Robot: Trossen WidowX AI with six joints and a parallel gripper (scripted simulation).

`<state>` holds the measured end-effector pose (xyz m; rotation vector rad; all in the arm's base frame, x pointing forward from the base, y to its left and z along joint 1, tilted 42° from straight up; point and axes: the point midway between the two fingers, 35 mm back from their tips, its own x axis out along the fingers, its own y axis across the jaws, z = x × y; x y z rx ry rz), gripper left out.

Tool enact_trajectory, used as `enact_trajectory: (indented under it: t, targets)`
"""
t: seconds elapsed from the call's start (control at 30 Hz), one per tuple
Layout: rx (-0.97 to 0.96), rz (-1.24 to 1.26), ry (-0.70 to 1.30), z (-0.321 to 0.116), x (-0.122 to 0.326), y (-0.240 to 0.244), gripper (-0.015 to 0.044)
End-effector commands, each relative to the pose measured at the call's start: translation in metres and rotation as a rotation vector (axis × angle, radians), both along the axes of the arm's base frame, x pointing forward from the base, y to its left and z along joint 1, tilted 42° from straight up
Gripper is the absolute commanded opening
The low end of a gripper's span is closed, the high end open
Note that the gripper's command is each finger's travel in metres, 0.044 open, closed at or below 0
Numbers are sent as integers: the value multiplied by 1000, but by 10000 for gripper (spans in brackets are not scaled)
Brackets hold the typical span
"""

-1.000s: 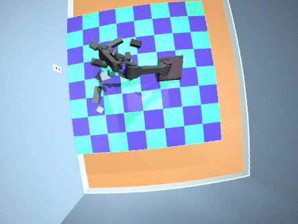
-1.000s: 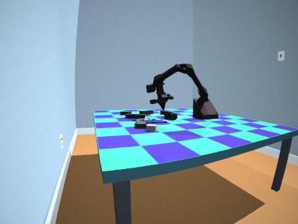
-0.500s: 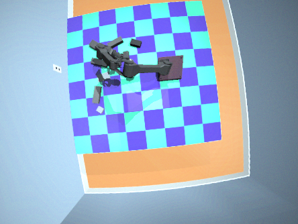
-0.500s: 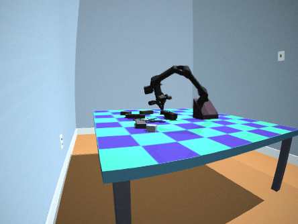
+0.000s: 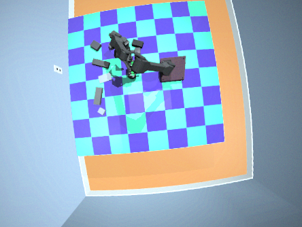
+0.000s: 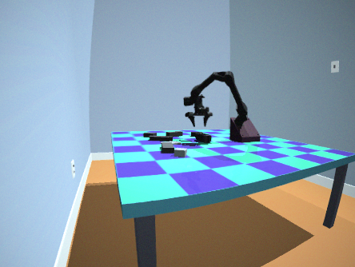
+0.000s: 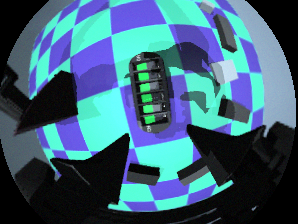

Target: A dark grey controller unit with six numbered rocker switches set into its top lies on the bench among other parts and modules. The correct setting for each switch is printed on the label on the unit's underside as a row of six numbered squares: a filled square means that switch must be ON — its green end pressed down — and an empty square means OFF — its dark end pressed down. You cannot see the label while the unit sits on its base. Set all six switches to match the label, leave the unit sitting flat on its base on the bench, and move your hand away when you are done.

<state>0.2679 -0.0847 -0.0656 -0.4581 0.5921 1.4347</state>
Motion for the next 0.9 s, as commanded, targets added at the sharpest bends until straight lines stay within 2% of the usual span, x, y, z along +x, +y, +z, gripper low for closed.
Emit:
enact_trajectory:
  t: [0.0,0.87]
  targets:
    - [8,-10,-29,2,-3,1,440]
    - [9,-10,-29,-28,0,27,440]
